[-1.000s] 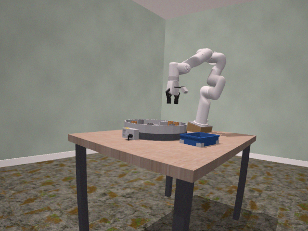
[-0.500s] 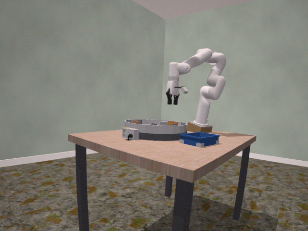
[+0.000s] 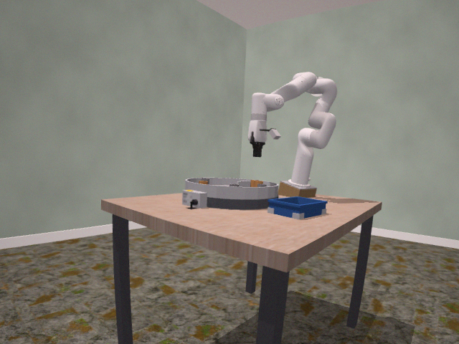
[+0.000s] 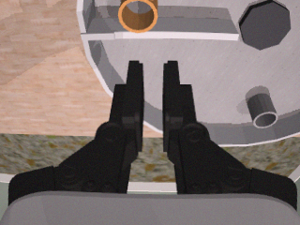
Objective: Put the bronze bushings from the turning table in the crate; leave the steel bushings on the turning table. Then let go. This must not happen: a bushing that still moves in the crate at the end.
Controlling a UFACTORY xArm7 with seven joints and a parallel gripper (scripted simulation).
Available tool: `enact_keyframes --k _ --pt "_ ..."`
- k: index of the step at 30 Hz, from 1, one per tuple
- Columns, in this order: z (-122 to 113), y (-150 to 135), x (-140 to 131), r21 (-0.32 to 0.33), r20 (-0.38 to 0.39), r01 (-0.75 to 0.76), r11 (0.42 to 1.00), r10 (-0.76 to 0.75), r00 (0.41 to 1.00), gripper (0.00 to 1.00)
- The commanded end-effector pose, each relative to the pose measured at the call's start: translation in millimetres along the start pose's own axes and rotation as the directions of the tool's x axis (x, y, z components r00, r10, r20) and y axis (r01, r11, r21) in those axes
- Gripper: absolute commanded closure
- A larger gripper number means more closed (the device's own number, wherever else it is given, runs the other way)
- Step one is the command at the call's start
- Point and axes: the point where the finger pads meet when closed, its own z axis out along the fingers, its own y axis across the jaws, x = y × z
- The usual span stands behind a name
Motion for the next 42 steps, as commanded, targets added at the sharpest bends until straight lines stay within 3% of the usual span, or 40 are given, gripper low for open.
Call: enact_keyframes --k 1,42 --pt "-1.4 1.1 -0.5 -0.004 0.001 0.000 1.000 0.000 1.000 0.88" --pt "-1.4 1.1 -0.5 -0.004 0.001 0.000 1.000 0.000 1.000 0.85"
